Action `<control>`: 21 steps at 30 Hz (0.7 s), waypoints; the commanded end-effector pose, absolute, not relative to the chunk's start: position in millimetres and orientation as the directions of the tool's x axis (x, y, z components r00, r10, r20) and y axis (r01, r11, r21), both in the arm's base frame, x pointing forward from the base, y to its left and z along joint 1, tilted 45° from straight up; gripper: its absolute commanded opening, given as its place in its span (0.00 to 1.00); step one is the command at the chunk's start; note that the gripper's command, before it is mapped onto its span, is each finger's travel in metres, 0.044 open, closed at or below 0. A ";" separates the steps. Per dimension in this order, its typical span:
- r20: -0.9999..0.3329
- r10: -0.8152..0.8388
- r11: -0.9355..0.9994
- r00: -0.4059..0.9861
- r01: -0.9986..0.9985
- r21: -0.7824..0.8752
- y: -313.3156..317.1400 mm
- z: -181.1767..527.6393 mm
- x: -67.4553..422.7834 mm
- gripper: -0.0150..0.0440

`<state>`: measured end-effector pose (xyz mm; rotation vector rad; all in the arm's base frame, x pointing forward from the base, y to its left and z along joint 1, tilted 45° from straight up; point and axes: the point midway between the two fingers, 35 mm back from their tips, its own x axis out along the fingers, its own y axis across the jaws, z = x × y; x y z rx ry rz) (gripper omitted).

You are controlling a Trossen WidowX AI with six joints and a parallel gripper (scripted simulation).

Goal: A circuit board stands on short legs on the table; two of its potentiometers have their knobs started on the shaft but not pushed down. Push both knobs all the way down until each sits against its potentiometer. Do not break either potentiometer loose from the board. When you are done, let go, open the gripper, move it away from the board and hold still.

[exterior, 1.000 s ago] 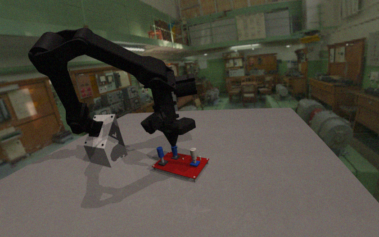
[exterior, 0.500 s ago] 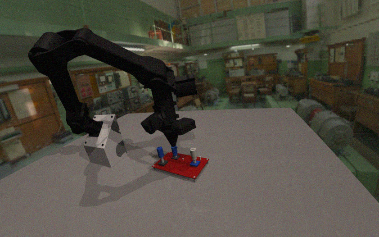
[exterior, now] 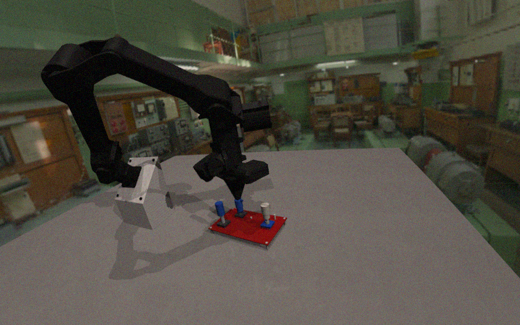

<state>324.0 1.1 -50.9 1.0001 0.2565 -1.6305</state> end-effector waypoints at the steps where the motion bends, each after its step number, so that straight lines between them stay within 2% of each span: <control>1: -0.715 -0.699 -0.341 0.003 0.878 0.337 2.5 -48.2 325.1 0.25; 12: -0.715 -0.699 -0.341 0.003 0.877 0.337 12.2 -38.0 324.6 0.25; 20: -0.710 -0.704 -0.335 0.001 0.881 0.333 8.1 -42.0 323.7 0.61; 21: -0.711 -0.703 -0.332 0.002 0.883 0.331 8.8 -41.7 323.8 0.57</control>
